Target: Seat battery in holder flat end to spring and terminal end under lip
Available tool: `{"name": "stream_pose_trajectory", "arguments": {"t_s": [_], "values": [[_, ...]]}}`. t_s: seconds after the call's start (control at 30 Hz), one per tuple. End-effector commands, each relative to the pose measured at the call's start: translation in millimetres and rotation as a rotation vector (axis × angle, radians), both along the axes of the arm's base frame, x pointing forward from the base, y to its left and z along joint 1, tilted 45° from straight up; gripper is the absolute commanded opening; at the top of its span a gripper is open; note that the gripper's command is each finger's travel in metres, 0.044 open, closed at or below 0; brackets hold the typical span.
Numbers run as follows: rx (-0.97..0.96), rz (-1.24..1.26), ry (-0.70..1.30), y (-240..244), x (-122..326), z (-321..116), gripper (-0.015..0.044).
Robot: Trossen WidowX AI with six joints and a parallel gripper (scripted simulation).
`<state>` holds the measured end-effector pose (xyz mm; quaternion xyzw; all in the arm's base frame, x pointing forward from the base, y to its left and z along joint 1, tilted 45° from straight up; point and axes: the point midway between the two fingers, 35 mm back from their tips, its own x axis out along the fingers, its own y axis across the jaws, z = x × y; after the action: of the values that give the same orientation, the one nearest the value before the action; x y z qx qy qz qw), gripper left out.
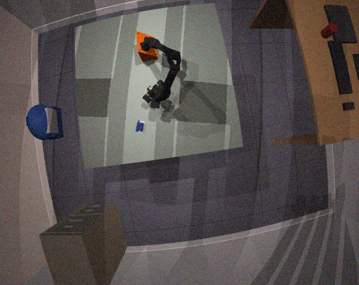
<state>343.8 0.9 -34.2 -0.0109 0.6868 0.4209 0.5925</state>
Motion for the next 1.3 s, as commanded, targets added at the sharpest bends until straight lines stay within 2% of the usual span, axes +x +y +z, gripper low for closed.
{"name": "stream_pose_trajectory", "arguments": {"t_s": [0.0, 1.27], "values": [[0.009, -0.006, -0.015, 2.6, 6.3, 3.1, 0.0082], [0.011, -0.002, -0.008, 4.9, 13.1, 6.4, 0.0082]]}}
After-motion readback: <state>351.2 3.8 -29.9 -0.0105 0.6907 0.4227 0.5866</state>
